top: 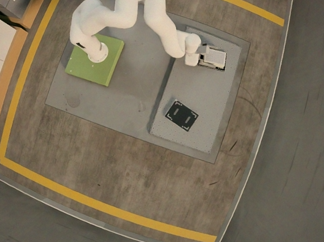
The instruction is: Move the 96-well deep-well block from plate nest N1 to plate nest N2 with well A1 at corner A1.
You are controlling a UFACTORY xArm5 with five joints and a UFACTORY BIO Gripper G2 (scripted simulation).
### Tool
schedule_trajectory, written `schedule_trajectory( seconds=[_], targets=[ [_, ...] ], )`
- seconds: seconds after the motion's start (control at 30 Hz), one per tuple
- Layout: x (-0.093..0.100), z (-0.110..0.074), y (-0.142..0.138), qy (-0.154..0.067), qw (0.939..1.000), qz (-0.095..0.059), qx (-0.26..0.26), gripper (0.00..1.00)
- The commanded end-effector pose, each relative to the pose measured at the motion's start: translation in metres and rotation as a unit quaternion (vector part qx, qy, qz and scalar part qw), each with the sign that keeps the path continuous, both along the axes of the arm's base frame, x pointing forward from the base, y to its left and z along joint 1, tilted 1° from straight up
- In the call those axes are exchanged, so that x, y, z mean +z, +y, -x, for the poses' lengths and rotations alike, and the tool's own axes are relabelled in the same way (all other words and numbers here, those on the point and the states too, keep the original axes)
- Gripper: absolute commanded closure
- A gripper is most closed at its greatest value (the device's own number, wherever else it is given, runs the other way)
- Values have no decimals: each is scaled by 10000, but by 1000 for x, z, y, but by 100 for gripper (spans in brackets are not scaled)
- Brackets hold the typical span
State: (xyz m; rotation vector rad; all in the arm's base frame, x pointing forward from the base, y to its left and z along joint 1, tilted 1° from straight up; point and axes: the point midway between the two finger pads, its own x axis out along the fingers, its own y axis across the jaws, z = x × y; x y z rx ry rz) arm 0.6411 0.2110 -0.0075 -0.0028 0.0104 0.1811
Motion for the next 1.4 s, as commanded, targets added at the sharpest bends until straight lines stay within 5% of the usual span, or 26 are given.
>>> schedule_trajectory(
  seconds=[0.0,1.17,1.2,1.37],
  targets=[
    [1,-1,1,-35,10000,29,1,63],
    [-10,-1,0,-35,10000,29,1,63],
    [-10,-1,0,-35,10000,29,1,100],
    [-10,-1,0,-35,10000,29,1,100]
  ],
)
